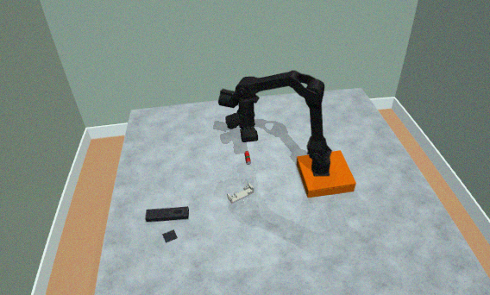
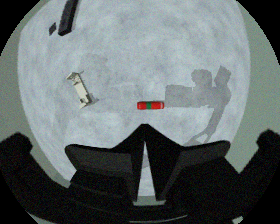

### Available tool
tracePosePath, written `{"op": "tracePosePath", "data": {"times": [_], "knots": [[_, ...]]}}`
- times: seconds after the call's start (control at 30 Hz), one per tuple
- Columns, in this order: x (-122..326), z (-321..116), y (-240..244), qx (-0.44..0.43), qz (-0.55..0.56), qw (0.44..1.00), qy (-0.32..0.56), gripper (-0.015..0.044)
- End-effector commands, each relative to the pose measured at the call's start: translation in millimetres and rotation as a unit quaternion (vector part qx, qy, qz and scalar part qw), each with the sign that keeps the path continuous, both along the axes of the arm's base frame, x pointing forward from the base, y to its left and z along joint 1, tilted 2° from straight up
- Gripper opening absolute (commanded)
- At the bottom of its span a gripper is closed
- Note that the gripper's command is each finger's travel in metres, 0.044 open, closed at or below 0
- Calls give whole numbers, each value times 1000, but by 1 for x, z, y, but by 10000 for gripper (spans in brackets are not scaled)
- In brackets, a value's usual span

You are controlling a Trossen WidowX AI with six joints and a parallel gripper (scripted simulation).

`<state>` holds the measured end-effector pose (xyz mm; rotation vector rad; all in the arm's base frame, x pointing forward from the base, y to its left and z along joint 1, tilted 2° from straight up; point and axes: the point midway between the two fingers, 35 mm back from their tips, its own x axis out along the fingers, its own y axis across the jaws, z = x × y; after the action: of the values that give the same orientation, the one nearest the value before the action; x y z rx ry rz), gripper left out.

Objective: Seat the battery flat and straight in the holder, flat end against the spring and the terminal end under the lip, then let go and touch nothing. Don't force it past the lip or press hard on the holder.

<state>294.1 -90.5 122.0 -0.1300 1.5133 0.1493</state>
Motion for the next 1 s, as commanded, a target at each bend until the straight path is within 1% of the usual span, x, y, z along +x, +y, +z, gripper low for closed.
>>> {"op": "tracePosePath", "data": {"times": [0.0, 0.1, 0.17, 0.27, 0.37, 0.4, 0.5, 0.63, 0.7, 0.97], "knots": [[0, 0, 0, 0, 0, 1000, 0, 0], [0, 0, 0, 0, 0, 1000, 0, 0], [1, -2, -1, 2, -31, 1000, 0, 53], [3, -14, -5, 9, -167, 986, 2, 131], [5, -27, -8, 16, -310, 950, 5, 210], [6, -32, -10, 18, -357, 934, 6, 220], [7, -44, -13, 25, -490, 871, 8, 220], [7, -62, -18, 34, -650, 759, 11, 220], [7, -67, -19, 36, -696, 717, 11, 220], [7, -68, -20, 36, -702, 711, 11, 220]]}}
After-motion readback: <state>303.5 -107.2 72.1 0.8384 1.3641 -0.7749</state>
